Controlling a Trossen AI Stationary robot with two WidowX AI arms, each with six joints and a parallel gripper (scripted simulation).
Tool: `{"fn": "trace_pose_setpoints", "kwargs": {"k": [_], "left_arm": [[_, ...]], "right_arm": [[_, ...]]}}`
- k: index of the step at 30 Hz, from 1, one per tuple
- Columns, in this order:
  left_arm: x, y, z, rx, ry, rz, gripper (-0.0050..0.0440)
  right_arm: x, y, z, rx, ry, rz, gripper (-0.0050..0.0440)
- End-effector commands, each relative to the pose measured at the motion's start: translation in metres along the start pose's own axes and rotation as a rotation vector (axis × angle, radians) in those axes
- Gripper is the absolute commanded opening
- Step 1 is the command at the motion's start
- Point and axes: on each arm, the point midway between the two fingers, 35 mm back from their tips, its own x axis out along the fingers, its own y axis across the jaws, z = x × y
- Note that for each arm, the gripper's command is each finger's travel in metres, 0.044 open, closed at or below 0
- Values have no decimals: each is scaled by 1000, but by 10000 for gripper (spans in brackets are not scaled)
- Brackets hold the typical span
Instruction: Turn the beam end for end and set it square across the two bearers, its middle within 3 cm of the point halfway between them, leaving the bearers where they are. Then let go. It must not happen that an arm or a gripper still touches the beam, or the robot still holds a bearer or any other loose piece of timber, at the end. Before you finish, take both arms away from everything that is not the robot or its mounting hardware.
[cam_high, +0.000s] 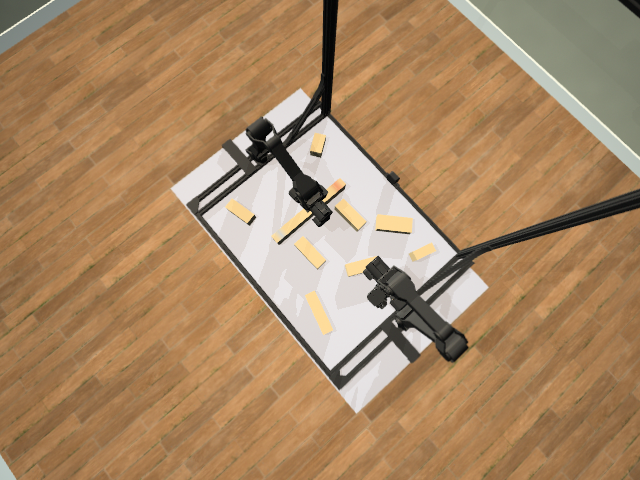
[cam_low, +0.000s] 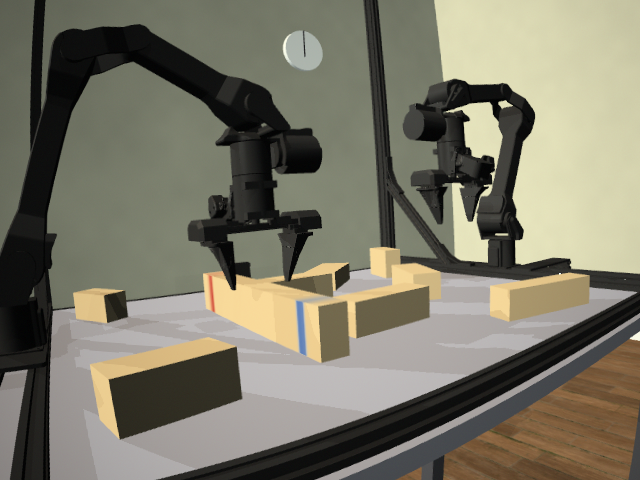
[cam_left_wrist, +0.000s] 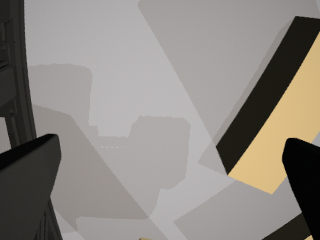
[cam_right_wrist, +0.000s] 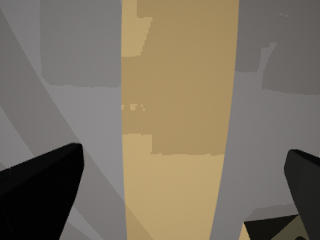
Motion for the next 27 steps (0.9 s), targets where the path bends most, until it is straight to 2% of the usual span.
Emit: {"fn": "trace_pose_setpoints", "kwargs": {"k": [1, 10, 19, 26, 27], "left_arm": [[-1, 0, 0, -3, 0, -1, 440], [-1, 0, 0, -3, 0, -1, 440], [-1, 0, 0, -3, 0, -1, 440], [-1, 0, 0, -3, 0, -1, 440], [-1, 0, 0, -3, 0, -1, 440]], "right_arm": [[19, 4, 0, -3, 0, 25, 410], [51, 7, 0, -3, 0, 25, 410], [54, 7, 0, -3, 0, 25, 410], [54, 7, 0, -3, 0, 25, 242], [54, 7, 0, -3, 0, 25, 242]]}}
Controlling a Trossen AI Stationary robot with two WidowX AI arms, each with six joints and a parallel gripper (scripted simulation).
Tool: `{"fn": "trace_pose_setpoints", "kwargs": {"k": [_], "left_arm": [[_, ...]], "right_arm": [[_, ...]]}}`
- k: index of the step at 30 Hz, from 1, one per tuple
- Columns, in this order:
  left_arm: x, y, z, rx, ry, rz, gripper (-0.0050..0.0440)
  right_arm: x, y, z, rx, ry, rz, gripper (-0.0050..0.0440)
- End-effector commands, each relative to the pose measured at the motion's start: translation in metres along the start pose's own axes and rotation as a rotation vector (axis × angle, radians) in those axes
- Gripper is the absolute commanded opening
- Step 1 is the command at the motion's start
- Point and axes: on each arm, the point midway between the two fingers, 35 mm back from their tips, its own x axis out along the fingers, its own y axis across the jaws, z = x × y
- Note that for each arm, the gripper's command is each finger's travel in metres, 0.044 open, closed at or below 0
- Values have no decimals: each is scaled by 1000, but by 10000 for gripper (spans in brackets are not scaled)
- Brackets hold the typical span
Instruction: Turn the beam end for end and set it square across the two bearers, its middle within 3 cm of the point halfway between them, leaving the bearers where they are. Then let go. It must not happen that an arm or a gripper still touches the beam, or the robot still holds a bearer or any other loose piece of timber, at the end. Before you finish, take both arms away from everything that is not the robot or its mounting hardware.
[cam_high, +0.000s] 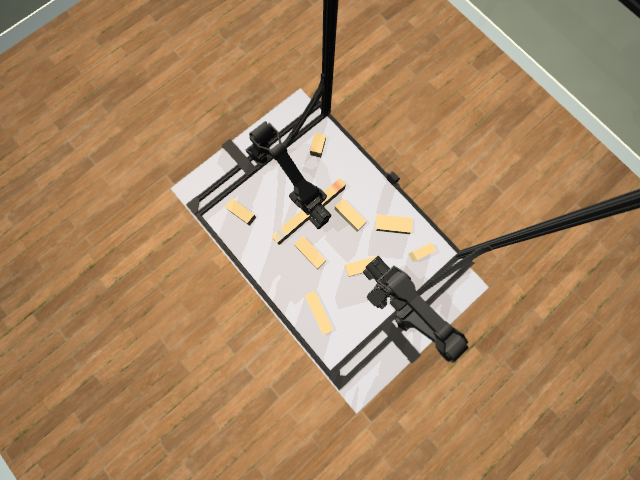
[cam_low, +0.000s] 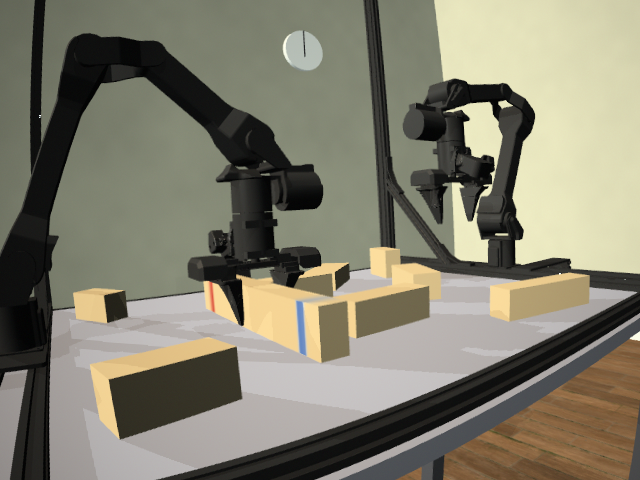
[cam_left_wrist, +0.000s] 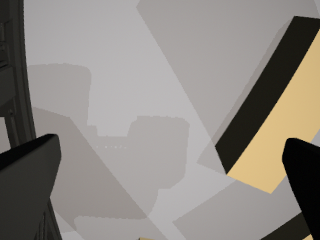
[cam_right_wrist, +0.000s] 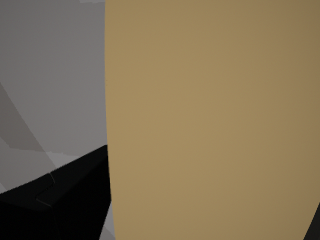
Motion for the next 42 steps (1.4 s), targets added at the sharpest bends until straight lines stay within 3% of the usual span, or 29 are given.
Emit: {"fn": "trace_pose_setpoints", "kwargs": {"k": [1, 15, 17, 19, 24, 42], "left_arm": [[0, 0, 0, -2, 0, 1, 440], [0, 0, 0, -2, 0, 1, 440], [0, 0, 0, -2, 0, 1, 440], [0, 0, 0, -2, 0, 1, 440], [0, 0, 0, -2, 0, 1, 440], [0, 0, 0, -2, 0, 1, 440]], "right_arm": [[1, 0, 0, -3, 0, 2, 242], [1, 0, 0, -3, 0, 2, 155], [0, 0, 0, -3, 0, 2, 107], [0, 0, 0, -3, 0, 2, 107], [-9, 0, 0, -3, 0, 2, 0], [-37, 9, 0, -3, 0, 2, 0]]}}
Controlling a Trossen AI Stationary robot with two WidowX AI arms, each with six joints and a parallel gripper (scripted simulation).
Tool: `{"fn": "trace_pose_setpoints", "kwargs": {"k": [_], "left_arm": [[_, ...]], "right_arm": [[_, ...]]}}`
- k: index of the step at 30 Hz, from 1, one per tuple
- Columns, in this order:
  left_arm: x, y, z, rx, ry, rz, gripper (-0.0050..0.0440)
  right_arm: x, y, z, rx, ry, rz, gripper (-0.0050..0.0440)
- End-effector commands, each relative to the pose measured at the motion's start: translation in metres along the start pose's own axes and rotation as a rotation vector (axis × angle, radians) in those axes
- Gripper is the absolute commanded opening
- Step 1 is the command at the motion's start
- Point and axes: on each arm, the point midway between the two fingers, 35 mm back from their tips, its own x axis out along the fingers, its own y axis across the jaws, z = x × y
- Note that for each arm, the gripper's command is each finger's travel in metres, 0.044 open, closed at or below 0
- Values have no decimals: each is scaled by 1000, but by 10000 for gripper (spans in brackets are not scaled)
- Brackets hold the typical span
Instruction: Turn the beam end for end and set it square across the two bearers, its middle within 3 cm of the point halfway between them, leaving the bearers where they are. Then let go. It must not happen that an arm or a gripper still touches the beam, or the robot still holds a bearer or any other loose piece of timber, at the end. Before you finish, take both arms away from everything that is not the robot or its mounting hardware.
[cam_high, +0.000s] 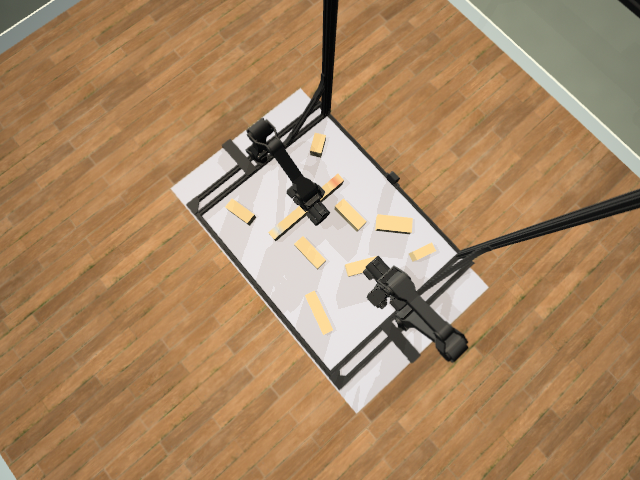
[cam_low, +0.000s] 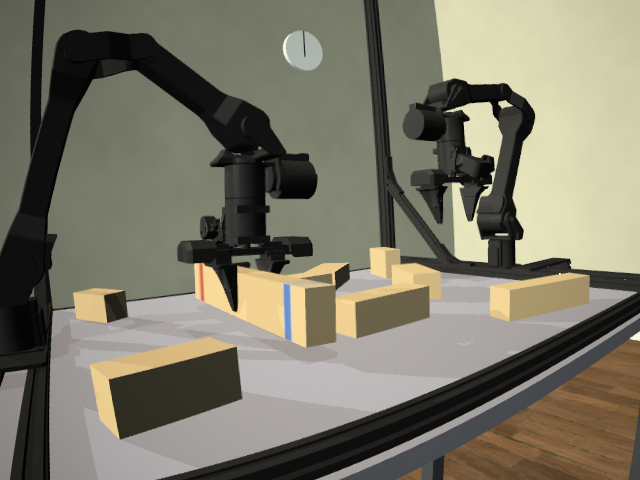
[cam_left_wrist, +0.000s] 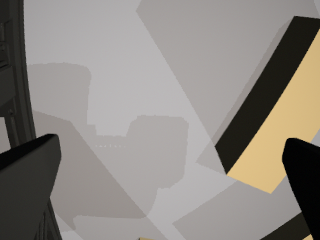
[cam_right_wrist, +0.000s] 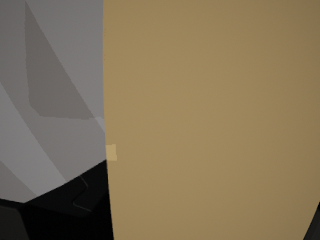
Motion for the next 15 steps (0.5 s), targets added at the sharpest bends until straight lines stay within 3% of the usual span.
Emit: {"fn": "trace_pose_setpoints", "kwargs": {"k": [1, 15], "left_arm": [[0, 0, 0, -2, 0, 1, 440], [0, 0, 0, -2, 0, 1, 440]], "right_arm": [[-17, -5, 0, -2, 0, -43, 0], [-30, -5, 0, -2, 0, -43, 0]]}}
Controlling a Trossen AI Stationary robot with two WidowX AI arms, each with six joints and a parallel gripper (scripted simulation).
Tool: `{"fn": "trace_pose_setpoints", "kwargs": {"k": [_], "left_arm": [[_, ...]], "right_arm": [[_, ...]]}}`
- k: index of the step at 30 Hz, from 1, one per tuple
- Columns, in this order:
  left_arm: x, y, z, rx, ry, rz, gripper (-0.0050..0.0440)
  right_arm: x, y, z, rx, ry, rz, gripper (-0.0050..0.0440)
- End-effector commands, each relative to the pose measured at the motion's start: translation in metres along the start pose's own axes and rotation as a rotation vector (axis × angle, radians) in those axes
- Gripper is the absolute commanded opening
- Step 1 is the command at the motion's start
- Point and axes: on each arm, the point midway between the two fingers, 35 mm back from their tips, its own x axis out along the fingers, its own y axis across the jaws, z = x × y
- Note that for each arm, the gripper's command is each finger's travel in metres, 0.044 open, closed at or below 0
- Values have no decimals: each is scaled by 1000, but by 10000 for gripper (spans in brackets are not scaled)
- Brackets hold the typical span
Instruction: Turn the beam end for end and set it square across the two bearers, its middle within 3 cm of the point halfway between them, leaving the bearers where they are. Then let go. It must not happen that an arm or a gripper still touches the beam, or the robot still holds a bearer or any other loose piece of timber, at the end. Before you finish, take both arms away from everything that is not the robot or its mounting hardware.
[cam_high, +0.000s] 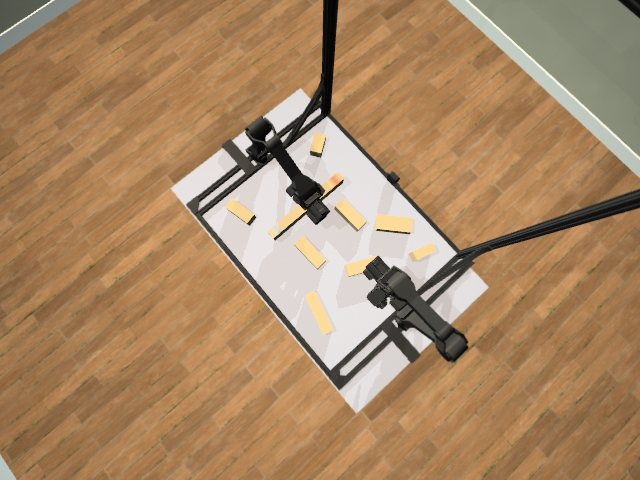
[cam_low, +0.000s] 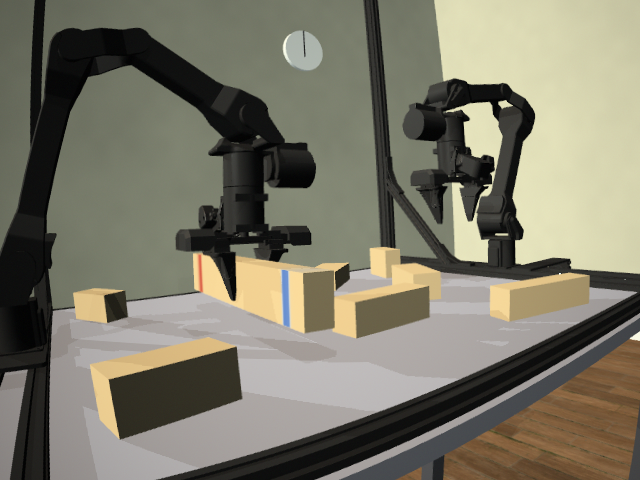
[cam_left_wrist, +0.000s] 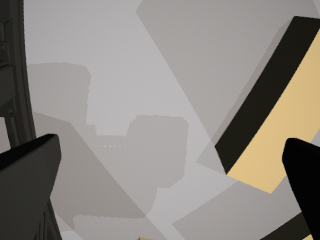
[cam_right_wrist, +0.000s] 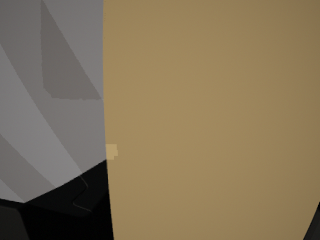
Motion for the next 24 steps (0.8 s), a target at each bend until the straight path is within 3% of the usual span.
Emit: {"fn": "trace_pose_setpoints", "kwargs": {"k": [1, 24], "left_arm": [[0, 0, 0, -2, 0, 1, 440], [0, 0, 0, -2, 0, 1, 440]], "right_arm": [[-15, -7, 0, -2, 0, -39, 0], [-32, -11, 0, -2, 0, -39, 0]]}}
